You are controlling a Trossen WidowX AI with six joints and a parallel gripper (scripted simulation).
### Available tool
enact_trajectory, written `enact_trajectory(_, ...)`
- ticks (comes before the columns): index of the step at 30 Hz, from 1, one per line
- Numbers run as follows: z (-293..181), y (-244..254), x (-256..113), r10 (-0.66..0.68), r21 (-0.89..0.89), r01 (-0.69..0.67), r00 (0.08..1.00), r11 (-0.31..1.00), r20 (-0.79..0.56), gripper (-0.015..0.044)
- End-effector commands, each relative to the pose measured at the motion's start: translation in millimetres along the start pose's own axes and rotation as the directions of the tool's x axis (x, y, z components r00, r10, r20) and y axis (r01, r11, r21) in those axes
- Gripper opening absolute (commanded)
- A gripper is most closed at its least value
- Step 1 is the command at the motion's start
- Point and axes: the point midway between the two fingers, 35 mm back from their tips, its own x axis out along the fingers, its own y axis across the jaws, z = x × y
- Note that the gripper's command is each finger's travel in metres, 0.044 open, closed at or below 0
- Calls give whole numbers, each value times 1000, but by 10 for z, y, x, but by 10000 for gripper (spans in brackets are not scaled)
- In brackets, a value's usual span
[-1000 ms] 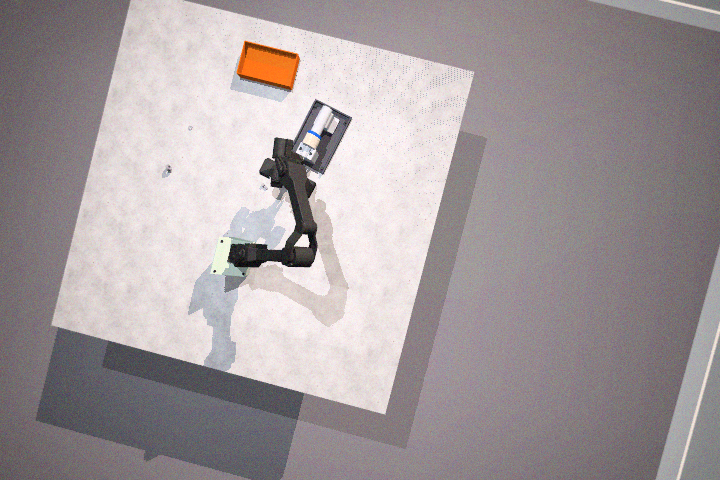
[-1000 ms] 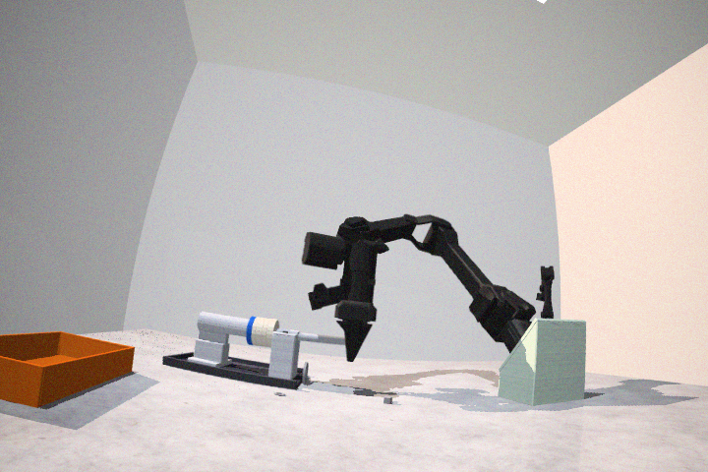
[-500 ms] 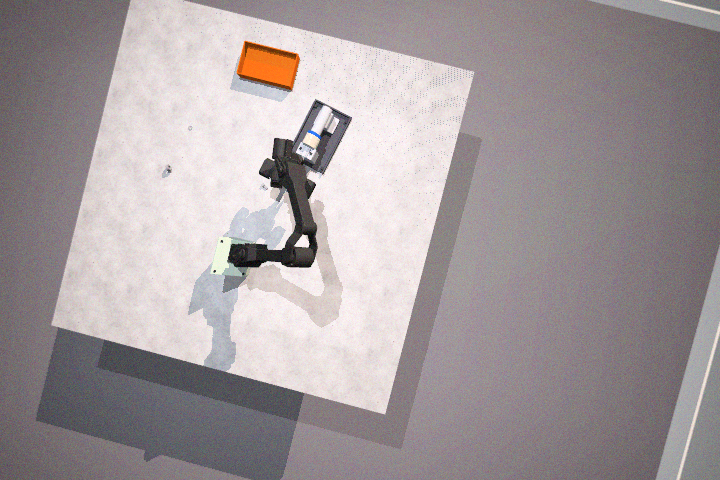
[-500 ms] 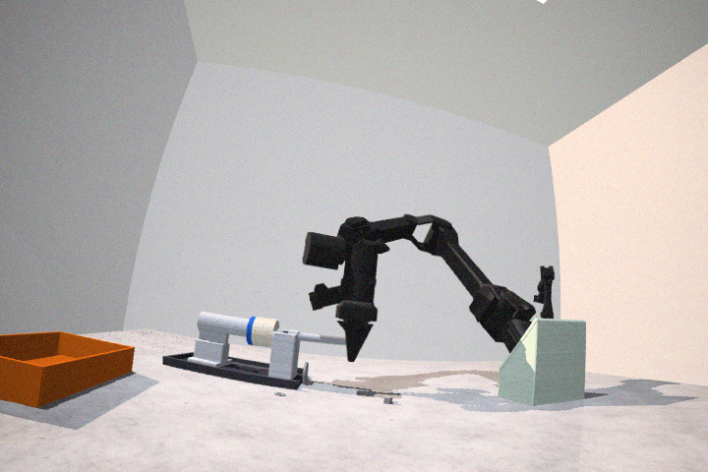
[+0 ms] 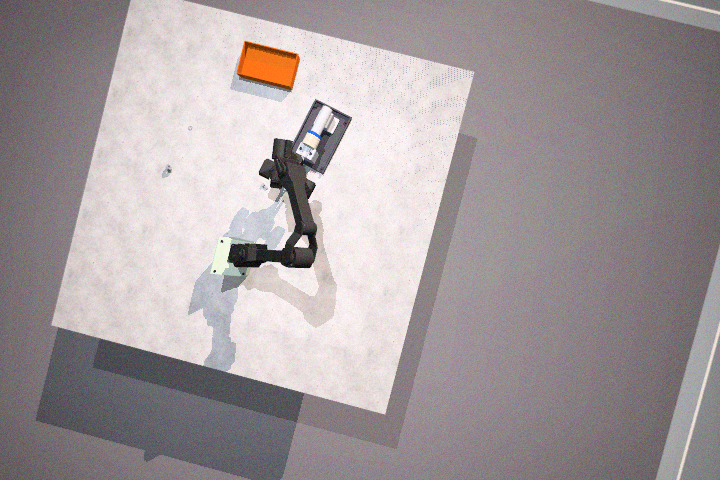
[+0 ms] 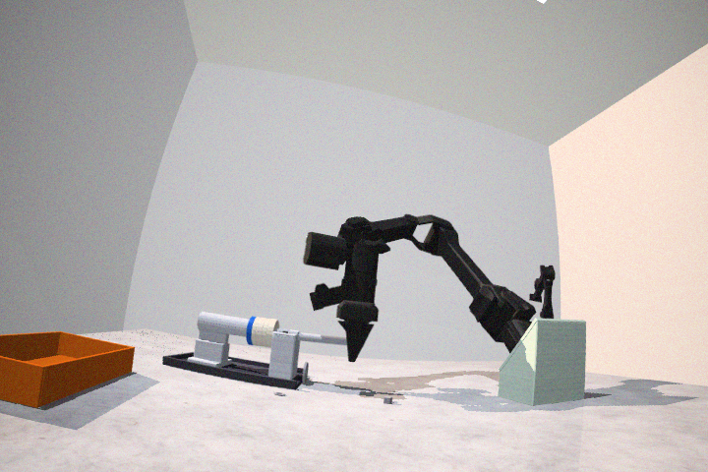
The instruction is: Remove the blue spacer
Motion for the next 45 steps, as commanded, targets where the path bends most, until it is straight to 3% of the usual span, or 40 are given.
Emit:
enact_trajectory(1, -28, 10, 9, 3, 0, -3, 1000, 1000, -7, 0)
enact_trajectory(45, -67, 10, 9, 3, 0, -3, 1000, 1000, -7, 0)
